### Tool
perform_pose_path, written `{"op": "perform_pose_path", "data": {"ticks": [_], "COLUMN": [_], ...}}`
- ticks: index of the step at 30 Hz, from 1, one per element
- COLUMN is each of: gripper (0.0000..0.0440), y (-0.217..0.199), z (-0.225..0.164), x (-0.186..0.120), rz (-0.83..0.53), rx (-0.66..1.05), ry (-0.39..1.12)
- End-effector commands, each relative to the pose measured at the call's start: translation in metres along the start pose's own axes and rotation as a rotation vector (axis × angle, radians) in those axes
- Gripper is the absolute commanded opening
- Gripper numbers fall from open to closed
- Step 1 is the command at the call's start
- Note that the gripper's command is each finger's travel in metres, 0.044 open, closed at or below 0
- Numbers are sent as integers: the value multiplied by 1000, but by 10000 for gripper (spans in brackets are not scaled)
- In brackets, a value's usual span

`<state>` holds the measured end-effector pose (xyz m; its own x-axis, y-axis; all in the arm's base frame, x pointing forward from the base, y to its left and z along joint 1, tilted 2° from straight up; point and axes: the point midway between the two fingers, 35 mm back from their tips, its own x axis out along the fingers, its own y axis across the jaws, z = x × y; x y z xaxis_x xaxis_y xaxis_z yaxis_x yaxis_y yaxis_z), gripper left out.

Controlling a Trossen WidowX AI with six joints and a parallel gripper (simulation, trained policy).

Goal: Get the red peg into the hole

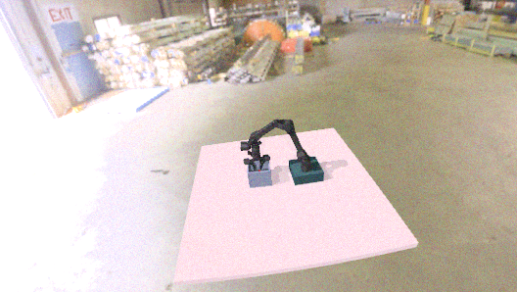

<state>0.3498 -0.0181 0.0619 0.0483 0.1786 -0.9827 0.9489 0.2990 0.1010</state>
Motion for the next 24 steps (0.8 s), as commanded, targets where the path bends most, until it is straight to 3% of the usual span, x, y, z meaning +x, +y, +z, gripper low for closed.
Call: {"op": "perform_pose_path", "data": {"ticks": [1, 11, 19, 24], "gripper": [205, 233, 155, 148], "y": [4, 13, 22, 28], "z": [0, 5, 13, 17], "x": [-7, -27, -40, -45], "rz": [20, 75, 128, 160], "rx": [3, 26, 20, 7], "ry": [29, 99, 121, 134]}}
